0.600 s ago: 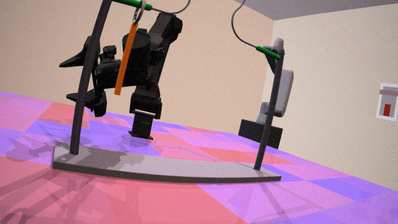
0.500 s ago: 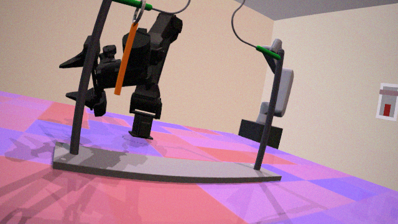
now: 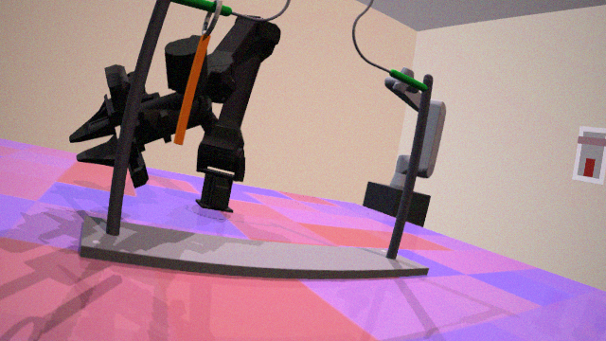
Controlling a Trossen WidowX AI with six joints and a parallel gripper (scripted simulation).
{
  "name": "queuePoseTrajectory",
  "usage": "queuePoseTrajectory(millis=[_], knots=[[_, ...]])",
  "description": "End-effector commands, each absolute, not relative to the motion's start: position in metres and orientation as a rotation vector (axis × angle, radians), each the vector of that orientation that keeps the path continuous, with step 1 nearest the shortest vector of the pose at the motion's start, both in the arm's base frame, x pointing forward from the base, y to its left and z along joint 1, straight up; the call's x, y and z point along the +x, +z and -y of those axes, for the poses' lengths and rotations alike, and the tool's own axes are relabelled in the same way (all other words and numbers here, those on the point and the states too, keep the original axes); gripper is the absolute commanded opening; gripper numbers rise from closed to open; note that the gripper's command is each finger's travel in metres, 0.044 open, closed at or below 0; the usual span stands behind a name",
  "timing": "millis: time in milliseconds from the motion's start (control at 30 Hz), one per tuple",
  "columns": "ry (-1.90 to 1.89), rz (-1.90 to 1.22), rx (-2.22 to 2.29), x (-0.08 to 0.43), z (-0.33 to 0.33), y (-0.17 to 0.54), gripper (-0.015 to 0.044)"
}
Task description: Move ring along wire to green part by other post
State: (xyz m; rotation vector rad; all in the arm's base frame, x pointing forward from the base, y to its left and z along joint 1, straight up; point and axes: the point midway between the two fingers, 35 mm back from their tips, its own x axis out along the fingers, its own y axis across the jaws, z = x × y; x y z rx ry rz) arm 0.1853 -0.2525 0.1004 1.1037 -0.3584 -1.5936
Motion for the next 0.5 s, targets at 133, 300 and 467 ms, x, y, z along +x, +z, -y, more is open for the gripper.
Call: queuePoseTrajectory(millis=[133,300,467], knots=[[-1.329,0.118,1.125,0.22,0.263,0.084,0.016],[-1.109,-0.007,1.042,0.234,0.268,0.083,0.016],[-0.873,-0.089,0.88,0.24,0.268,0.086,0.016]])
